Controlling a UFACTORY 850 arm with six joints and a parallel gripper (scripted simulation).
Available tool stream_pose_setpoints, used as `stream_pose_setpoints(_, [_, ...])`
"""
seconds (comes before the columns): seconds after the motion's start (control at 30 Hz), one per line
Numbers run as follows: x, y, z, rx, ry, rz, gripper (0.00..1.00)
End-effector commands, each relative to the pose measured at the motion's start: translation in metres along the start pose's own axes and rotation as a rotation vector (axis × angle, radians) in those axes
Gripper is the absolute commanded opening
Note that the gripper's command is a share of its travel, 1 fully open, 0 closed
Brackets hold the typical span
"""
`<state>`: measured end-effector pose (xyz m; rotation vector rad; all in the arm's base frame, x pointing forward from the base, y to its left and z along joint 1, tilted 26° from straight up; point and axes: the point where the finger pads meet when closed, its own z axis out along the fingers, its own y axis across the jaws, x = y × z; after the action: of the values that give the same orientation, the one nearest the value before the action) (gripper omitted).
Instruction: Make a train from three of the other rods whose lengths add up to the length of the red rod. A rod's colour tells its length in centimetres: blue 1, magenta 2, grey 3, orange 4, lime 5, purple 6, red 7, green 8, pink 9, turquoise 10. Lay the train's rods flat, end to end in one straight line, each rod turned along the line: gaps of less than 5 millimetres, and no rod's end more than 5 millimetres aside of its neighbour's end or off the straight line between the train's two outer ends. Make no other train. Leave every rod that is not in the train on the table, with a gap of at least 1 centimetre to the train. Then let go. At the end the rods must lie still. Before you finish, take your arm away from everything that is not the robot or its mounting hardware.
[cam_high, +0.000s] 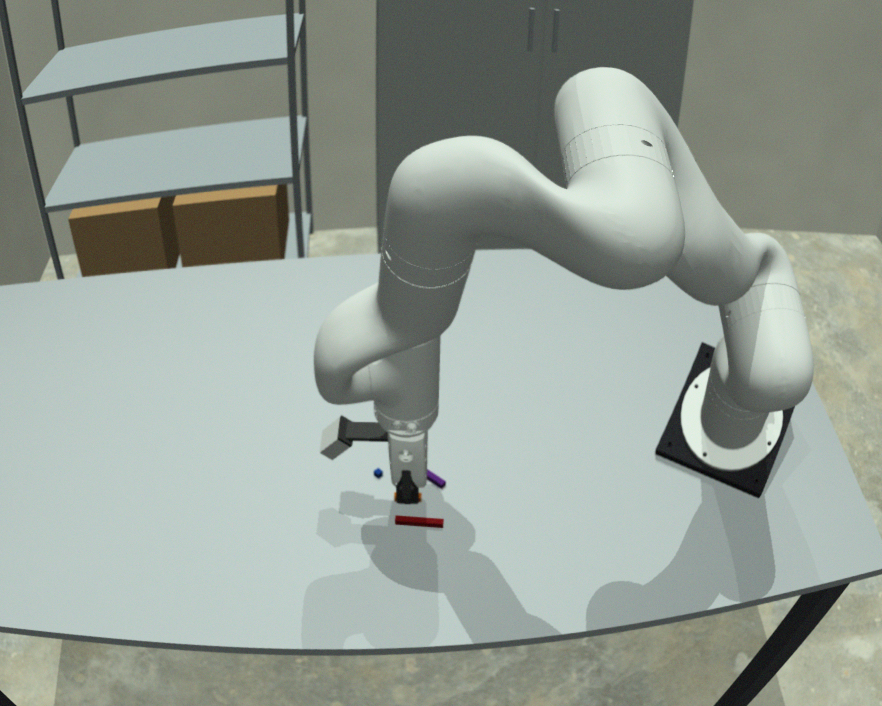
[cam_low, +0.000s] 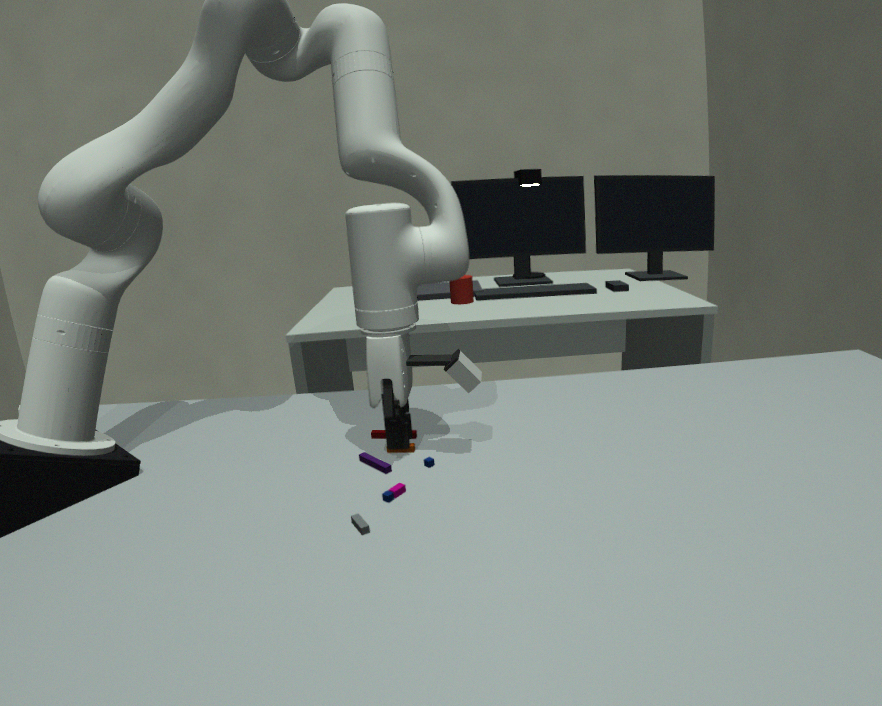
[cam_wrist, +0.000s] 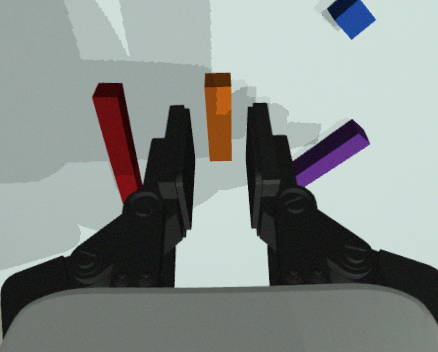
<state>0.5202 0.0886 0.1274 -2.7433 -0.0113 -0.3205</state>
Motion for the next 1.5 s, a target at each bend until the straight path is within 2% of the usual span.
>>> stream_pose_setpoints(0.0, [0.0008,-0.0001,0.0034,0.000,0.002,0.000,0.24])
stream_pose_setpoints(0.43, [0.0008,0.0000,0.0101,0.000,0.002,0.000,0.24])
stream_pose_setpoints(1.47, [0.0008,0.0000,0.0104,0.000,0.002,0.000,0.24])
